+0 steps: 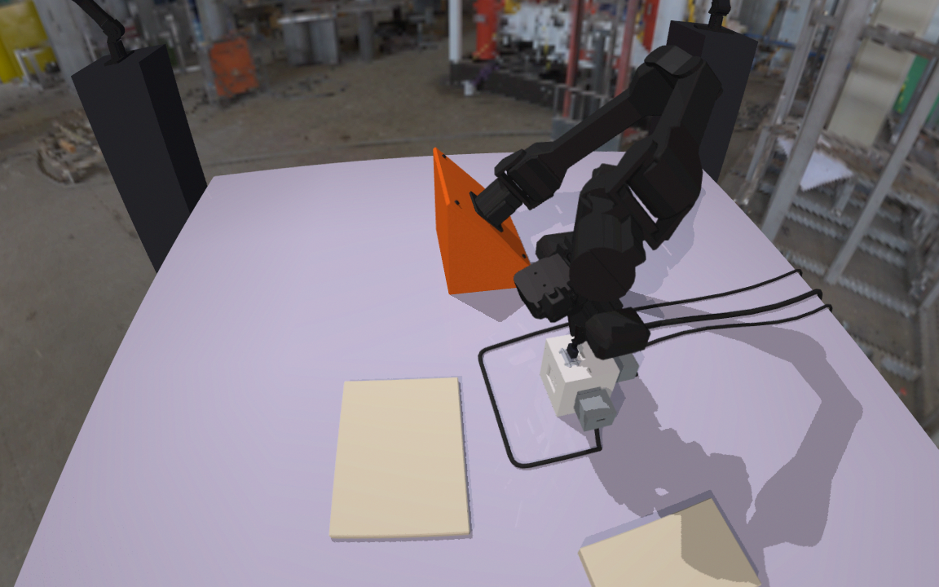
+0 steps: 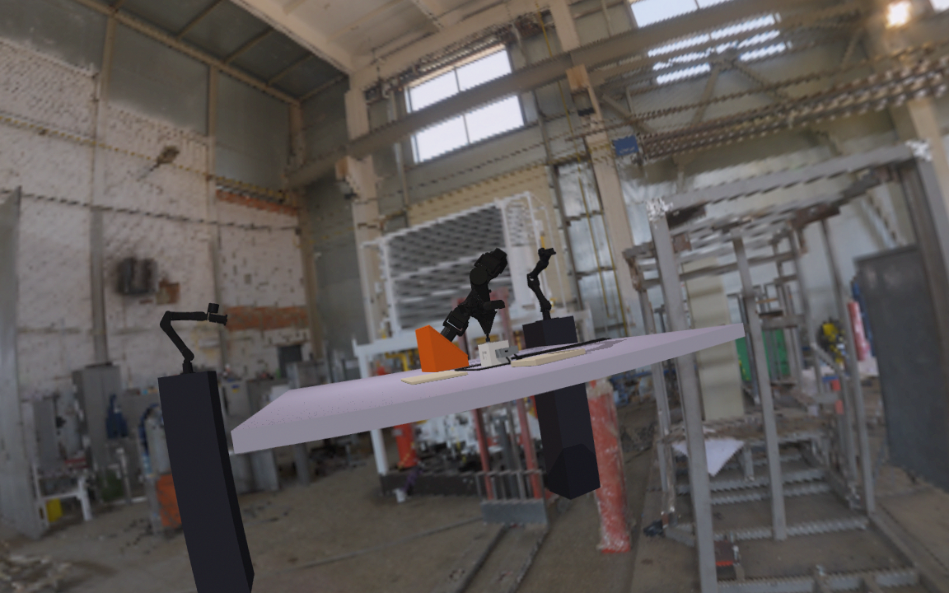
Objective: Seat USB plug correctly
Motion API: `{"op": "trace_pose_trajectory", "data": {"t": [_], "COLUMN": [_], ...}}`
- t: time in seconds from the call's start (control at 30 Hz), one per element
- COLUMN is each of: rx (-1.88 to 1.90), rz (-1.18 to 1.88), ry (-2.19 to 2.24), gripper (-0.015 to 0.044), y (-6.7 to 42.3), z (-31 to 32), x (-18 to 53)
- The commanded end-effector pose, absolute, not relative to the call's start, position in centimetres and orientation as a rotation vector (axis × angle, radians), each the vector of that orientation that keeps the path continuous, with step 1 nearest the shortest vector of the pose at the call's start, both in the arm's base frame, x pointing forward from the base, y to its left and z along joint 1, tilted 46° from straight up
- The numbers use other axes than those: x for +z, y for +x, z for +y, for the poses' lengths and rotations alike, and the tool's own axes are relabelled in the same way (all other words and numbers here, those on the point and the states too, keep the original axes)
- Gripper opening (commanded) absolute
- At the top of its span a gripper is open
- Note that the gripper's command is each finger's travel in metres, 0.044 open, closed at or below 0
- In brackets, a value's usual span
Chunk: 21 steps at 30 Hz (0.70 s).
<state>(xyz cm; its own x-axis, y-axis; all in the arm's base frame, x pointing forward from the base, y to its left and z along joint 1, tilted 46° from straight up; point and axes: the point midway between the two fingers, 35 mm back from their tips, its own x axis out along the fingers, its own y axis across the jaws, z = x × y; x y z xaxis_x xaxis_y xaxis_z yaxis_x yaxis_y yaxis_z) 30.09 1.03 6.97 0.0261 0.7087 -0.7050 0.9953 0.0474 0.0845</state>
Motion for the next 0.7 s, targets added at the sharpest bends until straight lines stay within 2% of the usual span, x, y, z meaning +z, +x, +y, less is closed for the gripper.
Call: {"op": "trace_pose_trajectory", "data": {"t": [0.0,0.67], "rx": [-0.624,-0.625], "rz": [1.74,1.74], "ry": [1.718,1.719], "gripper": [0.0,0.0], "y": [30.11,30.1], "z": [1.03,0.82], "x": [6.99,7.18]}}
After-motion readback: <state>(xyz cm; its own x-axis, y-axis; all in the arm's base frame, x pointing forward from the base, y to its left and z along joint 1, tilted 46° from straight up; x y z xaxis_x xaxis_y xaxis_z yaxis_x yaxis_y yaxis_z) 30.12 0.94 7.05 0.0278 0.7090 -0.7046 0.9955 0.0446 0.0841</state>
